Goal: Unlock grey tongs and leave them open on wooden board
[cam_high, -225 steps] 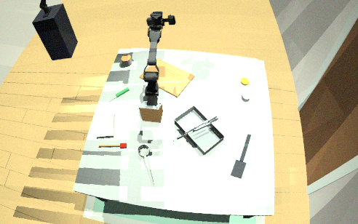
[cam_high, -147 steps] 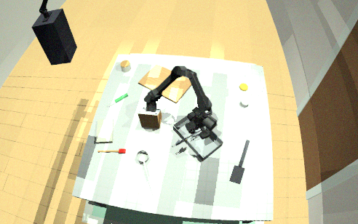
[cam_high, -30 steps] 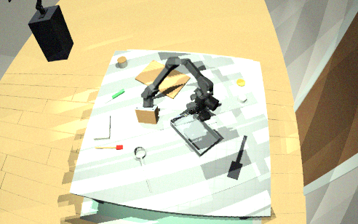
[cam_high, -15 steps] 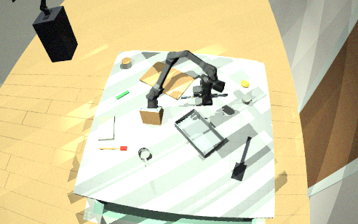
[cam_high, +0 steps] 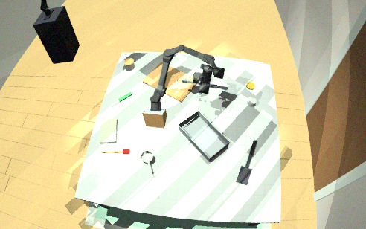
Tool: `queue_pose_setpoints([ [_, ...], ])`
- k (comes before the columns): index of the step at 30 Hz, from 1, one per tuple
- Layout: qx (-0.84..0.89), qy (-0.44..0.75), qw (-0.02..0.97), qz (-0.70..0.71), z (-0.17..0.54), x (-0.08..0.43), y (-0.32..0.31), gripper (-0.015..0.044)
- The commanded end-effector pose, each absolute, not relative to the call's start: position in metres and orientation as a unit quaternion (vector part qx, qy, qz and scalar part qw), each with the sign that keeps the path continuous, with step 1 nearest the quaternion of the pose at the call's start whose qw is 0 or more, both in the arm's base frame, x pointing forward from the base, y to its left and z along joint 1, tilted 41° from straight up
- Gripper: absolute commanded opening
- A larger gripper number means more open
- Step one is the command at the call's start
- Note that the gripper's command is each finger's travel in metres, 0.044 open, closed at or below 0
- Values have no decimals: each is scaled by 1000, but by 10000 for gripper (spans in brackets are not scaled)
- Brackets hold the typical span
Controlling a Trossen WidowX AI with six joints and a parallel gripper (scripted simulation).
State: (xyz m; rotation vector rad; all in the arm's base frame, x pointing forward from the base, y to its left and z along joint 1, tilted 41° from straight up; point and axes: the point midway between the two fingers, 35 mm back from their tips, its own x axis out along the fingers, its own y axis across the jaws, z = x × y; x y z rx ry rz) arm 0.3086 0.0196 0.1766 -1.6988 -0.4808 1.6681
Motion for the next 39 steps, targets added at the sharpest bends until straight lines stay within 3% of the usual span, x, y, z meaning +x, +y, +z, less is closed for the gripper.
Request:
queue_pose_setpoints([
  [1,-640,-173,369,651,185,300,32,-150],
  [10,-654,-197,339,648,186,298,38,-150],
  [39,-682,-553,-208,430,211,251,118,-150],
])
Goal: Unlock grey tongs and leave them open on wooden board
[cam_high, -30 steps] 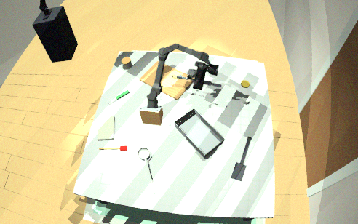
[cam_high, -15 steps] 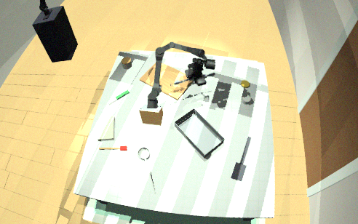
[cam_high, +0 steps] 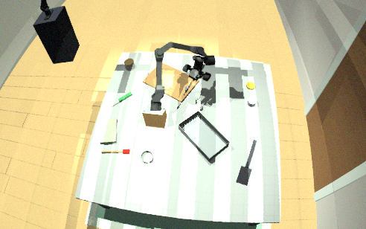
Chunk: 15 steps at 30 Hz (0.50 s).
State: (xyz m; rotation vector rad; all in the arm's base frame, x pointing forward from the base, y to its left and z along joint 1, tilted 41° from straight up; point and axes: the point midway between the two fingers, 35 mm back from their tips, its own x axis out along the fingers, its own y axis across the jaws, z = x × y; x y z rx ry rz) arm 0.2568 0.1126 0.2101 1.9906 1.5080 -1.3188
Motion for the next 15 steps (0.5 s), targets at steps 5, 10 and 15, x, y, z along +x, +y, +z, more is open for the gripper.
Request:
queue_pose_setpoints([
  [5,650,596,298,-365,216,241,130,-150],
  [10,606,632,381,-295,220,230,140,-150],
  [15,554,660,458,-219,225,219,150,-150],
])
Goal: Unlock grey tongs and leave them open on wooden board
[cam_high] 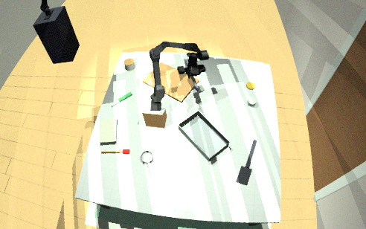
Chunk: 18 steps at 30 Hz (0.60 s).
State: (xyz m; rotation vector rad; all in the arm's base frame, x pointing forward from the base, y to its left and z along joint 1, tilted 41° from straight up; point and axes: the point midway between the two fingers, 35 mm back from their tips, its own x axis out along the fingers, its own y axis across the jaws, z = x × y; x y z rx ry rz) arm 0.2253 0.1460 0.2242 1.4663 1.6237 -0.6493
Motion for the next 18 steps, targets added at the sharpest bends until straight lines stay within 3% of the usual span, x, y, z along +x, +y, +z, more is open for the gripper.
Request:
queue_pose_setpoints([
  [1,543,664,472,-204,226,217,152,-150],
  [18,314,677,662,71,242,180,177,-150],
])
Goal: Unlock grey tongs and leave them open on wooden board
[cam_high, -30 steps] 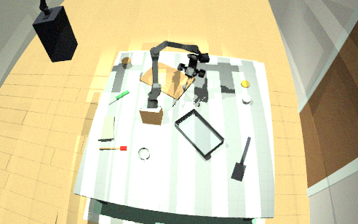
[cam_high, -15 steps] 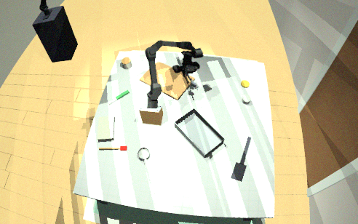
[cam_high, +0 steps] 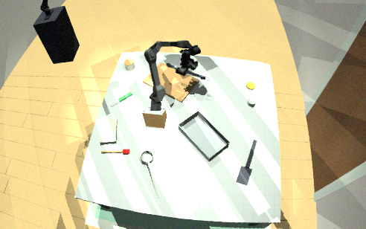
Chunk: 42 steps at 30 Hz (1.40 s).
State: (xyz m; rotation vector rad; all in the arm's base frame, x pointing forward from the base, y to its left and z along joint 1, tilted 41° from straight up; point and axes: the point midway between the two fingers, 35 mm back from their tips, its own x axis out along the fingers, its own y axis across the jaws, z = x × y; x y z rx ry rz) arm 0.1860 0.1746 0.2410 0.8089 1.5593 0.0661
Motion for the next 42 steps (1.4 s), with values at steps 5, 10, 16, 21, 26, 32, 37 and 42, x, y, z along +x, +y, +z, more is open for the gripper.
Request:
queue_pose_setpoints([
  [5,236,659,698,151,247,169,183,-150],
  [10,155,632,724,229,252,157,188,-150],
  [16,57,587,742,318,258,143,192,-150],
  [21,-25,539,748,387,263,132,196,-150],
  [26,-106,484,743,450,268,120,198,-150],
  [32,-199,408,726,516,273,107,200,-150],
  [37,-274,338,703,563,278,96,200,-150],
  [42,-344,262,672,601,283,85,200,-150],
])
